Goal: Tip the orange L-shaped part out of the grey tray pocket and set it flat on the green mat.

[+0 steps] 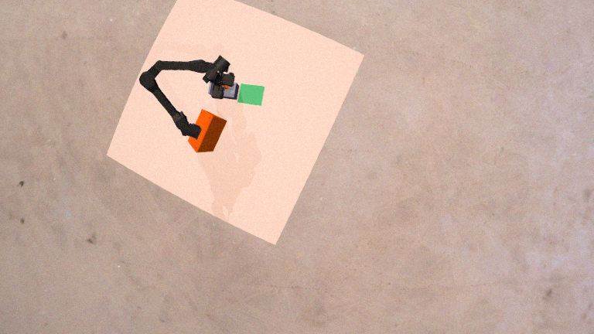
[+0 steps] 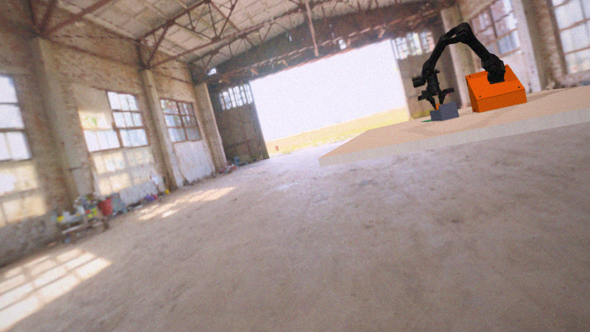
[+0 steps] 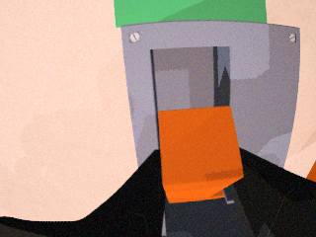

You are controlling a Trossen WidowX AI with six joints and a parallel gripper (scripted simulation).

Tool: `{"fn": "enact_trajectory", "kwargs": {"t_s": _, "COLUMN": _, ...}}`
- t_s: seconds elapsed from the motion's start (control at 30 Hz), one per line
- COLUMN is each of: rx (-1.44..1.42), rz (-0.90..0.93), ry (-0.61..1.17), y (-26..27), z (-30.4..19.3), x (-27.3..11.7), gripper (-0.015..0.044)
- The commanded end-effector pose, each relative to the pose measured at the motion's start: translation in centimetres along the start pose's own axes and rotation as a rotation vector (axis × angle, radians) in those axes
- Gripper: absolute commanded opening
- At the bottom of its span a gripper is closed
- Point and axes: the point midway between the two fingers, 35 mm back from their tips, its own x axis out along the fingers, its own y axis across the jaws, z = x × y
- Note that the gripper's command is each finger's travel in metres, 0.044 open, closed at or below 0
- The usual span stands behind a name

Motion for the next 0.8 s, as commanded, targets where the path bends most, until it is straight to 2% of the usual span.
{"fn": "enact_trajectory", "kwargs": {"t_s": 0.0, "rx": -0.001, "rz": -0.001, "ry": 0.0, "y": 0.0, "z": 0.0, "x": 0.0, "gripper": 0.0}}
{"fn": "enact_trajectory", "kwargs": {"t_s": 0.77, "rx": 0.002, "rz": -0.003, "ry": 0.002, "y": -0.1, "z": 0.0, "x": -3.2, "gripper": 0.0}}
